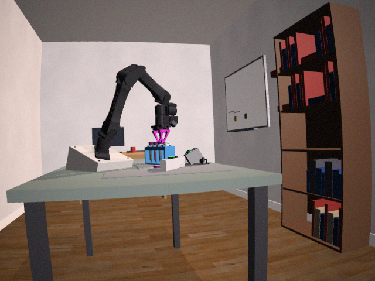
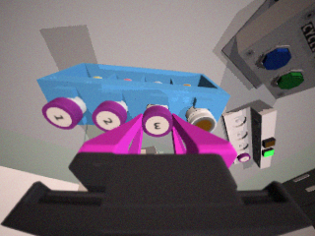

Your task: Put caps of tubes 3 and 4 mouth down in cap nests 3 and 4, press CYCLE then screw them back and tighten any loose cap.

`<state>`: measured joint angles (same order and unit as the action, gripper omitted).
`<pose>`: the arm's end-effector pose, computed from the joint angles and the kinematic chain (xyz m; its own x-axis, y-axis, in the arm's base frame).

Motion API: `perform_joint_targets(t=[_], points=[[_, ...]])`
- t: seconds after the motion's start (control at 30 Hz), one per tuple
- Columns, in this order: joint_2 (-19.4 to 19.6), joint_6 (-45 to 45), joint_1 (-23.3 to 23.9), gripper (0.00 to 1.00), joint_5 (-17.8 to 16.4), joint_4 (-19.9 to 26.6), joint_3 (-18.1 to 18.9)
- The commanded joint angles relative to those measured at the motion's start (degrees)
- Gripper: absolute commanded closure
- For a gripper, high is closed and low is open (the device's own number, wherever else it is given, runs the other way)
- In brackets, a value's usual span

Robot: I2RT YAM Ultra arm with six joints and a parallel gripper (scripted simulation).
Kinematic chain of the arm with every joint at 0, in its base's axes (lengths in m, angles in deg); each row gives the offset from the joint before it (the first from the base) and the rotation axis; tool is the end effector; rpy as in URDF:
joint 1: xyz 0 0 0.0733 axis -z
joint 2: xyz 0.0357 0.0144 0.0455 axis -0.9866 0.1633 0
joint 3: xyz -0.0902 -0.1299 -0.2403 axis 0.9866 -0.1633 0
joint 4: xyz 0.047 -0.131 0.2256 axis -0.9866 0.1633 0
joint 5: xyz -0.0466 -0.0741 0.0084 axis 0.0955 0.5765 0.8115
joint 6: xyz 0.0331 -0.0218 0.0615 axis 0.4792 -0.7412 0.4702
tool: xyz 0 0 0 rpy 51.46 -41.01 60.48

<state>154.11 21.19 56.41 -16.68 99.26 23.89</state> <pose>0.2861 0.1071 0.2172 -0.9231 -0.3721 -0.0969 -0.3222 0.8862 -0.3330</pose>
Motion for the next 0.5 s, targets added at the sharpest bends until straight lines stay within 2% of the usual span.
perform_joint_targets(t=[0.0, 0.07, 0.13, 0.47], points=[[-0.4, 14.9, -0.1, 1.00, -0.1, -0.1, 0.3], [-0.4, 20.7, -0.1, 1.00, -0.1, -0.1, 0.3], [-0.4, 20.7, -0.1, 1.00, -0.1, -0.1, 0.3], [-0.4, 49.3, -0.1, 1.00, -0.1, -0.1, 0.2]])
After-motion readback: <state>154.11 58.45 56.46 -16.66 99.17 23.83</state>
